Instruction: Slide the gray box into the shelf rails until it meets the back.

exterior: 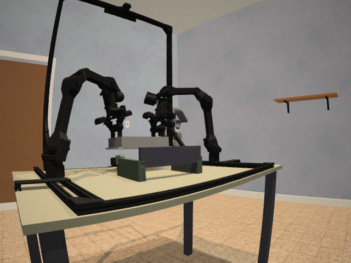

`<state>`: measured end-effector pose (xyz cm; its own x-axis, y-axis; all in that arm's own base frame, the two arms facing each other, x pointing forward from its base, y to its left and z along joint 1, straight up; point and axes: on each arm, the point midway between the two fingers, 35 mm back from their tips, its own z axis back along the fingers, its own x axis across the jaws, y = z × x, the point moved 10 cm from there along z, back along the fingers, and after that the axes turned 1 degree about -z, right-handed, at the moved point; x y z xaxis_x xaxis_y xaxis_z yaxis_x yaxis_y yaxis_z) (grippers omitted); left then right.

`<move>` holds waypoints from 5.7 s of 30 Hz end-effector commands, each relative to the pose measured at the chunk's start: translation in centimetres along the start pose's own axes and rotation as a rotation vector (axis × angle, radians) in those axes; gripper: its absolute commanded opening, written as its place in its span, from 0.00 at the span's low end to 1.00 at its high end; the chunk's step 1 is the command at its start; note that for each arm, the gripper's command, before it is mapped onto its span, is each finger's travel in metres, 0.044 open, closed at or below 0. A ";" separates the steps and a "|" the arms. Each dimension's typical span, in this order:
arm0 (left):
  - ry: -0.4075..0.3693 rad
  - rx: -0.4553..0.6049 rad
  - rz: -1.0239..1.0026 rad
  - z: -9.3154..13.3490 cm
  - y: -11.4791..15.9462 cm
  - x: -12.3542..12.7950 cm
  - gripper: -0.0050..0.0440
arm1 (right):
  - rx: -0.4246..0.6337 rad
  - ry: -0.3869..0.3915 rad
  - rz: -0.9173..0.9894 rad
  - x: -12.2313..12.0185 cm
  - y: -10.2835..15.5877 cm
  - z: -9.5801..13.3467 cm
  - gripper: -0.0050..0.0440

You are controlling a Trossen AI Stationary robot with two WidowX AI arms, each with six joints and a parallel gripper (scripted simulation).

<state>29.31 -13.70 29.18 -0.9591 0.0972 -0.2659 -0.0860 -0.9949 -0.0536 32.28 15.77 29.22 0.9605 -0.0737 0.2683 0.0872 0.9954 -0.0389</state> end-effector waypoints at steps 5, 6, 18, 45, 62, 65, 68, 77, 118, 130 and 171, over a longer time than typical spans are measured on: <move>0.030 0.015 -0.004 1.0 0.1 0.2 0.10 | 0.007 -0.029 -0.009 0.1 -0.2 0.9 0.10; 0.030 0.015 -0.004 1.0 0.1 0.2 0.10 | 0.007 -0.029 -0.009 0.1 -0.2 0.8 0.10; 0.030 0.013 0.003 -0.3 0.3 0.5 0.10 | 0.009 -0.029 -0.003 -0.1 0.0 -0.4 0.10; 0.029 0.010 0.015 -2.7 0.7 1.3 0.10 | 0.012 -0.029 0.010 -0.6 0.2 -3.0 0.10; 0.029 0.008 0.019 -3.5 0.8 1.7 0.10 | 0.014 -0.029 0.014 -0.9 0.3 -3.8 0.10; 0.029 0.008 0.019 -3.5 0.8 1.7 0.10 | 0.014 -0.029 0.014 -0.9 0.3 -3.8 0.10; 0.029 0.008 0.019 -3.5 0.8 1.7 0.10 | 0.014 -0.029 0.014 -0.9 0.3 -3.8 0.10; 0.029 0.008 0.019 -3.5 0.8 1.7 0.10 | 0.014 -0.029 0.014 -0.9 0.3 -3.8 0.10; 0.029 0.008 0.019 -3.9 -2.4 1.6 0.10 | 0.014 -0.029 0.014 -1.0 -3.0 -4.1 0.10; 0.029 0.008 0.019 -4.0 -3.5 1.6 0.10 | 0.014 -0.029 0.014 -1.0 -4.1 -4.1 0.10; 0.029 0.008 0.019 -4.2 -7.7 1.8 0.10 | 0.014 -0.029 0.014 -0.9 -8.3 -4.3 0.10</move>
<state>29.58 -6.26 24.22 -0.9624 0.0763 -0.2608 -0.0686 -0.9969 -0.0387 32.08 7.91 24.22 0.9623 -0.0590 0.2656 0.0713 0.9968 -0.0369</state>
